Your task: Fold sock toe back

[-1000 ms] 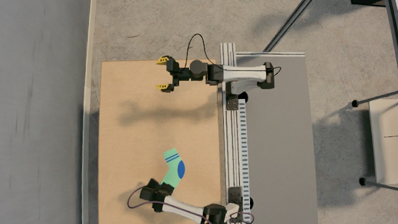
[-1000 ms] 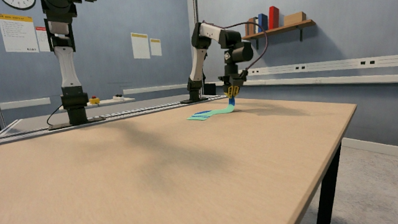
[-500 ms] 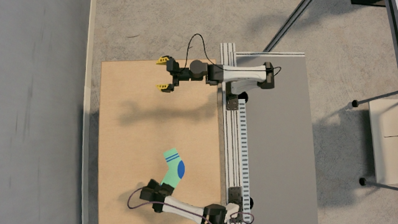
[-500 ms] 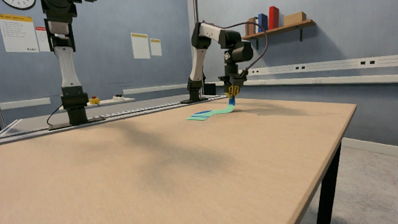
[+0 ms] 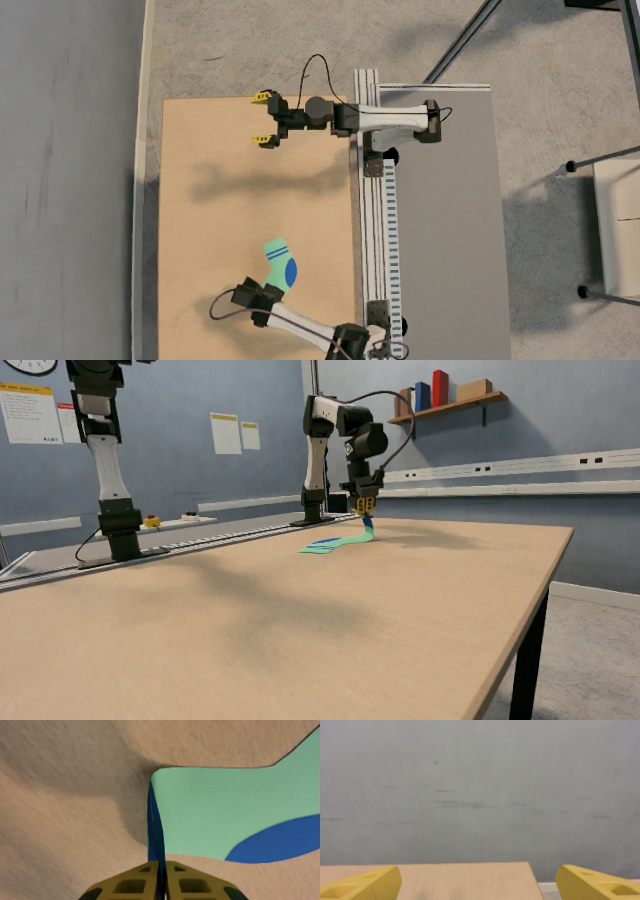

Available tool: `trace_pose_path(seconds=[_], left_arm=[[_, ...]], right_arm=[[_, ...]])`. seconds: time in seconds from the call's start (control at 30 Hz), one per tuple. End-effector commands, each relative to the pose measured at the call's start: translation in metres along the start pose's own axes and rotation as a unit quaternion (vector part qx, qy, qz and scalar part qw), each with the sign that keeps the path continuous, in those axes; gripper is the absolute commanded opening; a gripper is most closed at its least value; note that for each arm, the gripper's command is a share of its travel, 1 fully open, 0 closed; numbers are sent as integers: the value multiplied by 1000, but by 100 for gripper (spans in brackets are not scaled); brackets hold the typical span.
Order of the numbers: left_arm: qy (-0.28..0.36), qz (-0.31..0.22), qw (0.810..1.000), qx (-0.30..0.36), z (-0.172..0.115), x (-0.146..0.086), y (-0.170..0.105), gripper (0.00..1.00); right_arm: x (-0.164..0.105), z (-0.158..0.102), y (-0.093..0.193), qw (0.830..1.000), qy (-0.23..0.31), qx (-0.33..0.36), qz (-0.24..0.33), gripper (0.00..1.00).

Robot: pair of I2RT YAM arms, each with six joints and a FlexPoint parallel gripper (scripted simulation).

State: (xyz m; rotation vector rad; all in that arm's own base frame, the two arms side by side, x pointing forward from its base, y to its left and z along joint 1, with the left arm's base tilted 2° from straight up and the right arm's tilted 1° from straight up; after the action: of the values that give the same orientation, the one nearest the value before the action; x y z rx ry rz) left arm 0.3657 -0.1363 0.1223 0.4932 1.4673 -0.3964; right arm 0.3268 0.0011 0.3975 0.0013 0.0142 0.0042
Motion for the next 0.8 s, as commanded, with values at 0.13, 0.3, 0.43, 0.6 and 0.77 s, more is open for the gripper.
trace_pose_path(seconds=[0.13,0.3,0.43,0.6,0.77], left_arm=[[-14,20,999,-23,-3,-15,16,5],[-15,14,1000,-16,-1,-15,10,5],[-9,13,1000,-19,-2,-9,13,5],[-21,68,997,-32,1,-13,-1,5],[13,91,996,-19,5,5,-21,5]], right_arm=[[-2,5,-1,1000,-7,-1,-2,100],[-2,5,-1,1000,-7,-1,-2,100],[-2,5,-1,1000,-7,-1,-2,100],[-2,5,-1,1000,-7,-1,-2,100],[-2,5,-1,1000,-7,-1,-2,100]])
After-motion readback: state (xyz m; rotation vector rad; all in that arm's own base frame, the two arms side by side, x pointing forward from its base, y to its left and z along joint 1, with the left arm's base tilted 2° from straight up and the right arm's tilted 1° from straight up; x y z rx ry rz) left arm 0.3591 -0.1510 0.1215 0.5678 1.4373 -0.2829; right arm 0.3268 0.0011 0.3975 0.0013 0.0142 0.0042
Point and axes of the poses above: on each arm, the point where the finger pads meet when closed, its own x axis out along the fingers, its own y axis across the jaws, z = x × y, the point moved 5 cm from there along -x, back along the fingers
